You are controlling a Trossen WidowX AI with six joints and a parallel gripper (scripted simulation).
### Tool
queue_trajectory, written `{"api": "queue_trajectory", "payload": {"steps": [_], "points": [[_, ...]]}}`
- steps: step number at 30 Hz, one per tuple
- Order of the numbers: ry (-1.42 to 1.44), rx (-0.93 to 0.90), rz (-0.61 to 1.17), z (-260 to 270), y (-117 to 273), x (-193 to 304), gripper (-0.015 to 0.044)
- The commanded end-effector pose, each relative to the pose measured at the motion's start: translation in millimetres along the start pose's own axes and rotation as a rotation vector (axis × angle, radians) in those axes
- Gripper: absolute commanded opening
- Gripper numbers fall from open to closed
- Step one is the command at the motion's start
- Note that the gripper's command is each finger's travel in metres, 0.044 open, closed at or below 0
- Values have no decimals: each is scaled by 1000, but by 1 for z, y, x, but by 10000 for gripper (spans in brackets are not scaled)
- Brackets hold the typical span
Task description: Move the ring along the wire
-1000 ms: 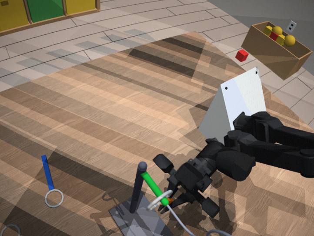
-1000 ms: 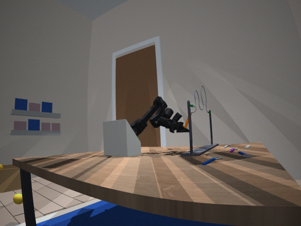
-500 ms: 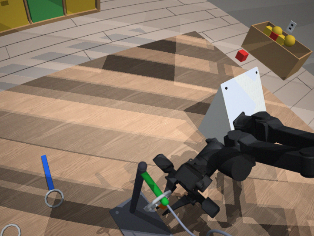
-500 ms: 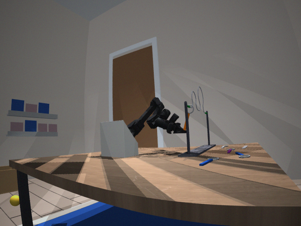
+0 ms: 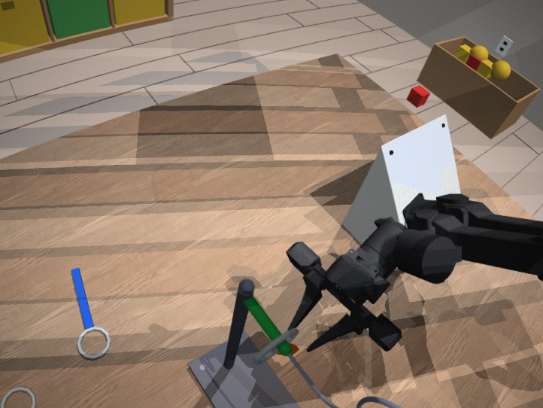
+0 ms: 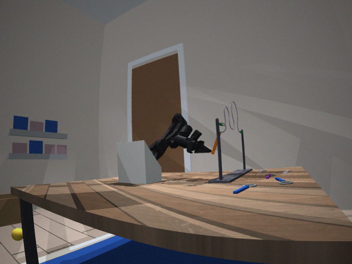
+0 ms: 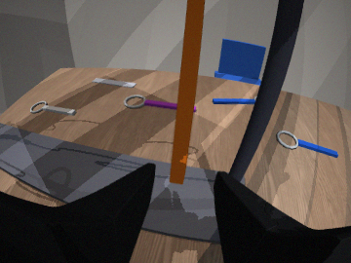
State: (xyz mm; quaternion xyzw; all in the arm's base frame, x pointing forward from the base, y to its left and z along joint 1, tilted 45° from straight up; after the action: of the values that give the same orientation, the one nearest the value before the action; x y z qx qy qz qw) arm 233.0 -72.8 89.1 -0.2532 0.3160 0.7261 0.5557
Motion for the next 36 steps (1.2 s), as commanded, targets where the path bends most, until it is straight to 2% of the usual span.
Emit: {"api": "queue_trajectory", "payload": {"steps": [1, 25, 31, 36], "points": [[6, -4, 2, 1, 6, 1, 160], [6, -4, 2, 1, 6, 1, 160], [-1, -1, -3, 3, 51, 7, 317], [-1, -1, -3, 3, 53, 8, 440]]}}
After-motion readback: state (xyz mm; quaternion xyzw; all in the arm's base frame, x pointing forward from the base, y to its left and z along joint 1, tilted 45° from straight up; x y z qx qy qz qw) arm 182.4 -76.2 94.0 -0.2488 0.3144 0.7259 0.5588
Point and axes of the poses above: the point midway between the two fingers, 35 mm back from their tips, its own y axis back along the fingers, its own z axis across the jaws, x = y × z, the point moved 9 cm from there along y, back along the fingers, and after that the axes turned 6 degrees about y, right-handed, at the moved point
